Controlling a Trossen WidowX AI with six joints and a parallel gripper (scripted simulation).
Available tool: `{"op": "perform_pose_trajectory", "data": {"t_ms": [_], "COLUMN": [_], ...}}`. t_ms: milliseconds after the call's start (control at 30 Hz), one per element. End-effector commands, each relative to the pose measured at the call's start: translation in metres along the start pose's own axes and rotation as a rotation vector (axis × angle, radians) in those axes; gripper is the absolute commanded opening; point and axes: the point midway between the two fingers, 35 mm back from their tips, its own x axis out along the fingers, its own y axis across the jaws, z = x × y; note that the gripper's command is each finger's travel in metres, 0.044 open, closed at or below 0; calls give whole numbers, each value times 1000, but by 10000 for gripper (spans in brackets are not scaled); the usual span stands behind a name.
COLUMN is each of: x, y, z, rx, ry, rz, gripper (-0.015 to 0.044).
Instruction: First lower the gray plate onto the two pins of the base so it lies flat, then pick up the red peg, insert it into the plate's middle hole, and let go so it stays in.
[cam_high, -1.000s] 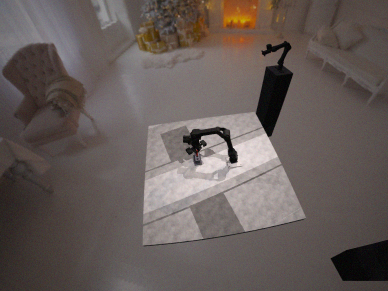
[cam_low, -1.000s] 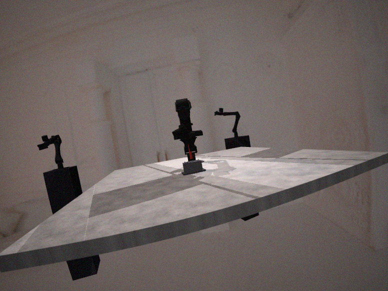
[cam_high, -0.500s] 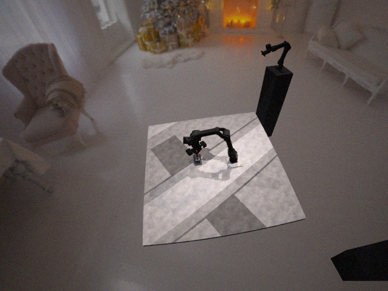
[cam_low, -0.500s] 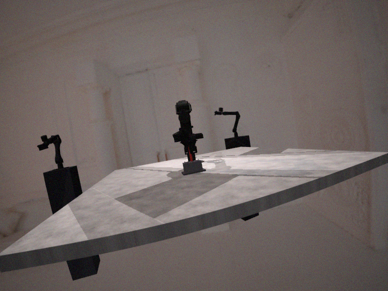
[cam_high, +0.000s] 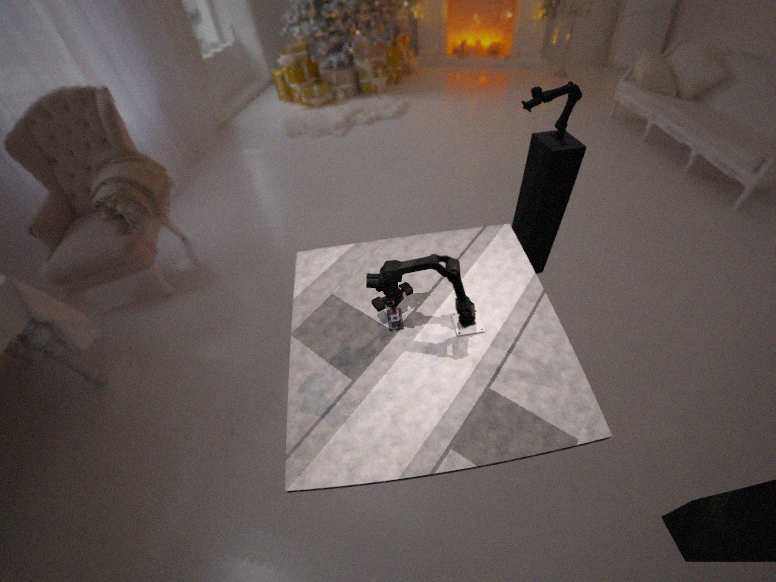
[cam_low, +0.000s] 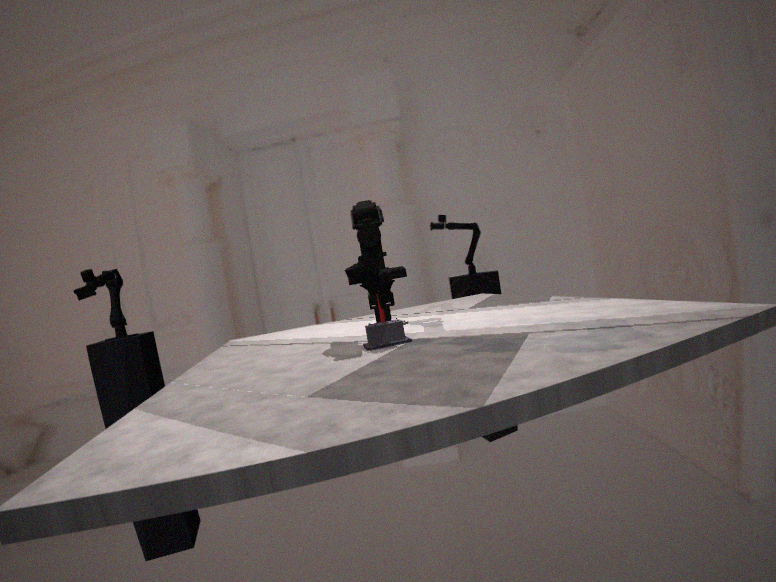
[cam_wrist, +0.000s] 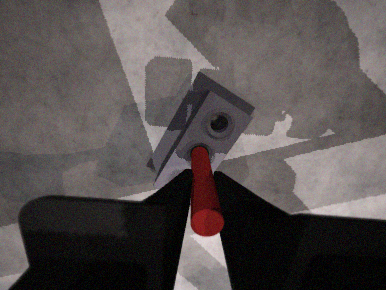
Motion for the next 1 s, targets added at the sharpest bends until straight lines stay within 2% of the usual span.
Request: {"op": "perform_pose_trajectory", "data": {"t_ms": [0,800,967], "x": [1,2,2], "y": [0,0,0], "z": [0,1,1], "rx": [0,2,2], "ry": [1,1,1], "rz": [-1,-2,-2], "gripper": [0,0,131]}}
